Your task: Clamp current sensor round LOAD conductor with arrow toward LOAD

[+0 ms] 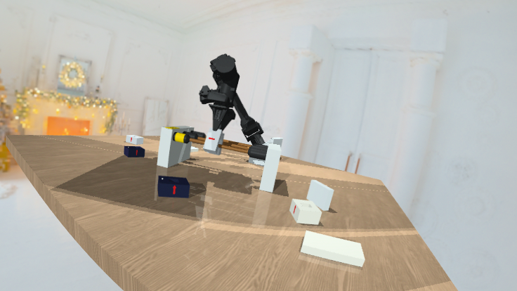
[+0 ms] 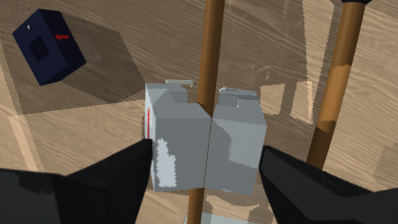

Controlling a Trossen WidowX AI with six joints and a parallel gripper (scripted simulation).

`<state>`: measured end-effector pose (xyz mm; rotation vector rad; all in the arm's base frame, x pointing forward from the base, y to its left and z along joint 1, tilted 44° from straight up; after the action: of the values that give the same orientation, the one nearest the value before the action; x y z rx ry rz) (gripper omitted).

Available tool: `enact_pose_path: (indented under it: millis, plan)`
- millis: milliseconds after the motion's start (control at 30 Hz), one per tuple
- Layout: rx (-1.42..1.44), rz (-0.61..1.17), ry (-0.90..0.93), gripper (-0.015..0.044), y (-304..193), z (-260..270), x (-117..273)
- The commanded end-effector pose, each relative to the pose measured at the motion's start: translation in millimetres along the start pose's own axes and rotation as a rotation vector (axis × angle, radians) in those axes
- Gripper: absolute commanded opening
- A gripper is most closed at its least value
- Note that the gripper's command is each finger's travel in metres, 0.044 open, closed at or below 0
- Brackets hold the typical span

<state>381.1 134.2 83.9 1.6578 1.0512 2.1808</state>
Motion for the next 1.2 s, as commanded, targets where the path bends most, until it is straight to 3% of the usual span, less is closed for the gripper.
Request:
enact_pose_path:
  millis: [0, 1167]
  plan:
    - [0.004, -0.005, 0.0, 0.0, 0.6, -0.6, -8.5]
    - [0.0, -0.001, -0.001, 0.0, 0.4, -0.6, -7.6]
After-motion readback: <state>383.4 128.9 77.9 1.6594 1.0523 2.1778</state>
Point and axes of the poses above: the point midway between the two fingers, 35 mm back from their tips, its own x axis back along the fingers, its own z axis across the jaws, y = z × x, the point moved 1 cm from there along x, back along the fingers, and after that the axes turned 11 degrees about -x, right-handed, at the moved point
